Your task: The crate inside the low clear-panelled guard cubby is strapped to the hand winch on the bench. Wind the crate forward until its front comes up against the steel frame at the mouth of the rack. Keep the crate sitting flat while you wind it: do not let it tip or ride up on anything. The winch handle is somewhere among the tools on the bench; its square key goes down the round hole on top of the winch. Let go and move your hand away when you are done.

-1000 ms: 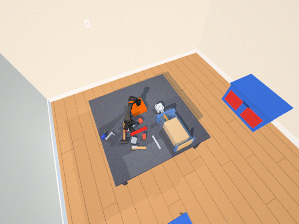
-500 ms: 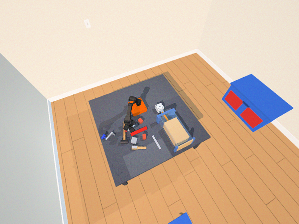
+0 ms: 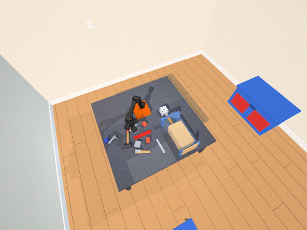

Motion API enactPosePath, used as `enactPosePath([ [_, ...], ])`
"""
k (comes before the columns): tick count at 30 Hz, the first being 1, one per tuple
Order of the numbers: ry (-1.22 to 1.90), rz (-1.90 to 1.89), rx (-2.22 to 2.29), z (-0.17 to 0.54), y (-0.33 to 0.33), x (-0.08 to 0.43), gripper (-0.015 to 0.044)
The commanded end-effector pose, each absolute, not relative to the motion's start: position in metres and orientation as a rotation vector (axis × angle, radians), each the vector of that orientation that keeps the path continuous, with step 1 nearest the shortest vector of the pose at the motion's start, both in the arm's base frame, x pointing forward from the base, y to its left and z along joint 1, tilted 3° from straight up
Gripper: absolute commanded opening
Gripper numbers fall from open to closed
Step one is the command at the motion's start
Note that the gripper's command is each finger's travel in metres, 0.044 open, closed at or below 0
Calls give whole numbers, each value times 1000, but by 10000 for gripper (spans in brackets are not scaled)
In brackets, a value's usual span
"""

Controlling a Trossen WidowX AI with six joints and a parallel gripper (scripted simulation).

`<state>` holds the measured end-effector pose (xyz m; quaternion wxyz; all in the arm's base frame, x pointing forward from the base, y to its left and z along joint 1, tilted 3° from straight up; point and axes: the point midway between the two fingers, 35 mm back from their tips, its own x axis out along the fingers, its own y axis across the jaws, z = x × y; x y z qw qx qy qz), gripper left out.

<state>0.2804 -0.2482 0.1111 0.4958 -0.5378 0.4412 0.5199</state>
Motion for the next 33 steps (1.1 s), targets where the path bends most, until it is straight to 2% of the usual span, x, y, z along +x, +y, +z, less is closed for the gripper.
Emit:
enactPosePath([
  [1,1061,1276,-1298,112,-243,282,0],
  [19,1034,1341,-1341,119,-153,324,0],
  [33,1007,1414,-1405,124,-72,339,0],
])
